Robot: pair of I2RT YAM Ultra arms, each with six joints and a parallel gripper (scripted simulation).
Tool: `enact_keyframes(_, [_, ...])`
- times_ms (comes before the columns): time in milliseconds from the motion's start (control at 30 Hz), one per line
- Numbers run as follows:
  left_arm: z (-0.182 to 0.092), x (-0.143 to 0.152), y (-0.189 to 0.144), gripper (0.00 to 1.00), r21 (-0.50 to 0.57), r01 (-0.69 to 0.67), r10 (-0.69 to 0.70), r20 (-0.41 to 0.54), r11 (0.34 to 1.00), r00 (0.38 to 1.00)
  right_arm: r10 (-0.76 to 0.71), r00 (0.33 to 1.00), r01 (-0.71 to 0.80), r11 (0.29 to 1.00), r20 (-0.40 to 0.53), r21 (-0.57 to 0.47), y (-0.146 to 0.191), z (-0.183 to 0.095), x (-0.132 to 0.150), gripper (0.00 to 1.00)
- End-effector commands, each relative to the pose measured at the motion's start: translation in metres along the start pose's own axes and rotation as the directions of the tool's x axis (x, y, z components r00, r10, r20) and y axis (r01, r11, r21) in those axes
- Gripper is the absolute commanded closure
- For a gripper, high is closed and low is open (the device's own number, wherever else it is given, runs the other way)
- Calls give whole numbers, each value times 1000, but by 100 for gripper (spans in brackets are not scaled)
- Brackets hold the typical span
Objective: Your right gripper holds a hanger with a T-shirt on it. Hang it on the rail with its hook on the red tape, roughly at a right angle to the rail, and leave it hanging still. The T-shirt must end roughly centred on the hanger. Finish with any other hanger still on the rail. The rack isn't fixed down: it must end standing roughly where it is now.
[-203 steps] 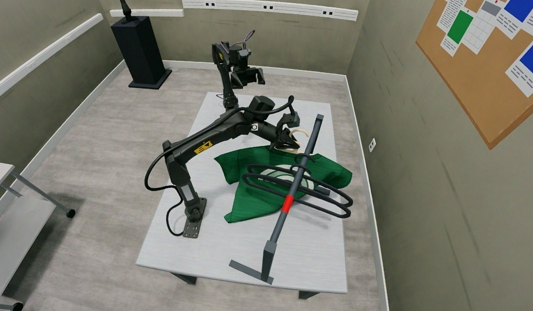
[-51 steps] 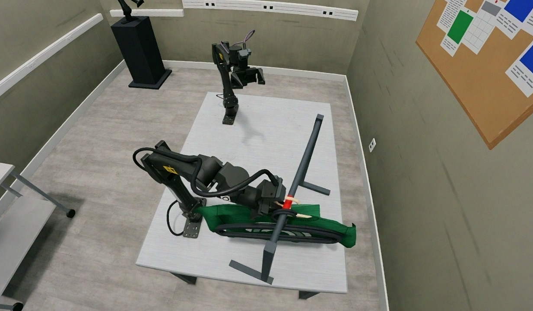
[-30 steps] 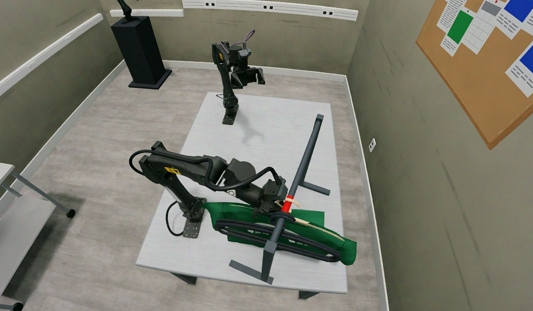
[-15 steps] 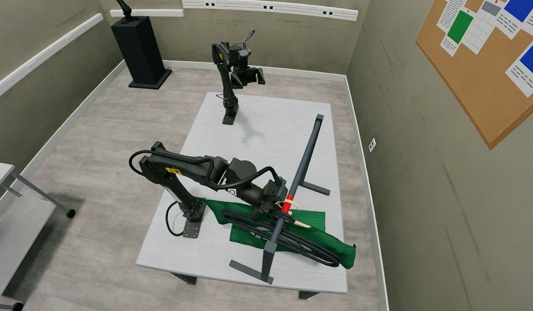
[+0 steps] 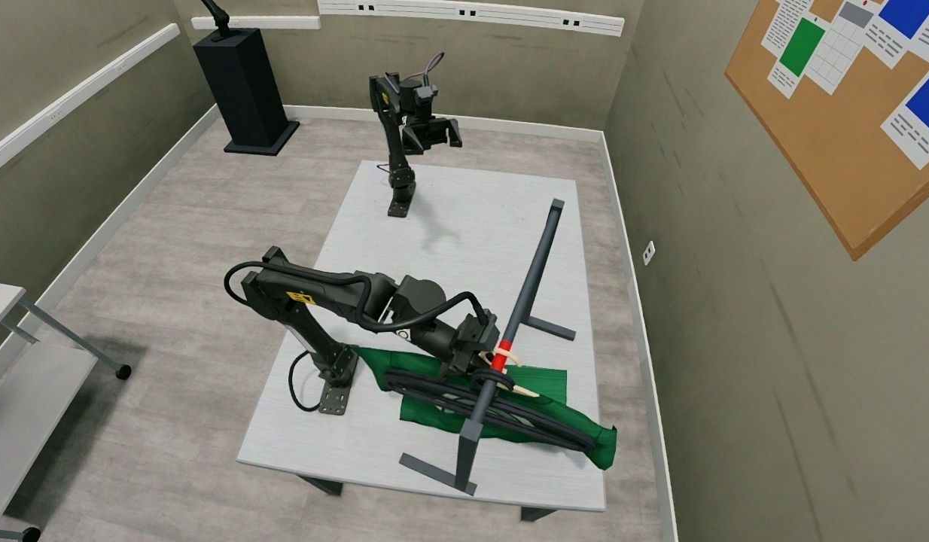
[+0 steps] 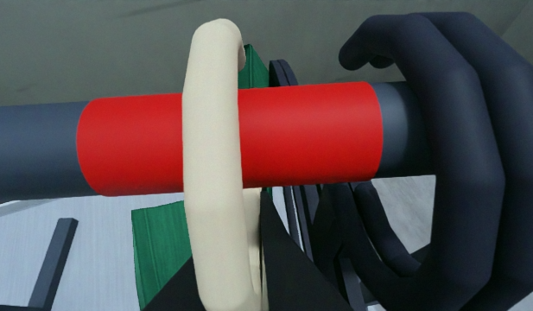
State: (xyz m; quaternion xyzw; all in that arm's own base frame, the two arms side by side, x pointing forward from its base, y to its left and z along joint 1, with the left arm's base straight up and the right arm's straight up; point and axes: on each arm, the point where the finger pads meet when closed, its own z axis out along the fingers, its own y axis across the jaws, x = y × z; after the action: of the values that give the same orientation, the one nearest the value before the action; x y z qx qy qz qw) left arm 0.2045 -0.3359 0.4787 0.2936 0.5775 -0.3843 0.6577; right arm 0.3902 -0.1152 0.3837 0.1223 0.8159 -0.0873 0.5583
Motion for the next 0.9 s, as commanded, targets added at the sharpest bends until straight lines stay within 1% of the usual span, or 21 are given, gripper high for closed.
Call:
enact_keyframes(0, [0,-20,-3,0,8,-1,1,44,1000,999,7,996,-7,1000,89,2,1,-20,-25,99])
enact_keyframes(167, [0,-20,-3,0,8,-1,1,44,1000,999,7,996,-7,1000,89,2,1,-20,-25,99])
enact_keyframes(233, [0,-20,-3,0,8,-1,1,44,1000,999,7,996,-7,1000,89,2,1,-20,-25,76])
enact_keyframes(267, [0,-20,-3,0,8,-1,1,45,1000,999,10,997,-10,1000,78,2,1,-20,-20,65])
enact_keyframes(333, [0,-20,-3,0,8,-1,1,45,1000,999,10,997,-10,1000,78,2,1,-20,-20,65])
enact_keyframes(367, [0,-20,-3,0,8,-1,1,44,1000,999,10,998,-10,1000,68,2,1,-22,-15,53])
enact_keyframes(400, [0,-20,-3,0,8,-1,1,44,1000,999,11,998,-12,1000,63,6,0,-28,-13,47])
enact_keyframes(433, [0,-20,-3,0,8,-1,1,44,1000,999,12,998,-13,1000,59,10,-1,-36,-11,47])
enact_keyframes(467, [0,-20,-3,0,8,-1,1,45,1000,999,14,997,-15,1000,82,10,0,-43,-20,36])
enact_keyframes(533, [0,-20,-3,0,8,-1,1,45,1000,999,18,991,-19,1000,129,8,0,-65,-38,35])
enact_keyframes(567, [0,-20,-3,0,8,-1,1,44,1000,999,19,990,-20,1000,141,8,0,-76,-41,35])
enact_keyframes(667, [0,-20,-3,0,8,-1,1,44,1000,999,18,991,-19,1000,134,8,-1,-107,-37,35])
enact_keyframes(733, [0,-20,-3,0,8,-1,1,44,1000,999,17,992,-18,1000,125,8,-1,-123,-34,35])
enact_keyframes(833, [0,-20,-3,0,8,-1,1,45,1000,999,15,994,-16,1000,105,9,-1,-156,-27,35])
enact_keyframes(867, [0,-20,-3,0,8,-1,1,45,1000,999,15,994,-16,1000,105,9,-1,-156,-27,35])
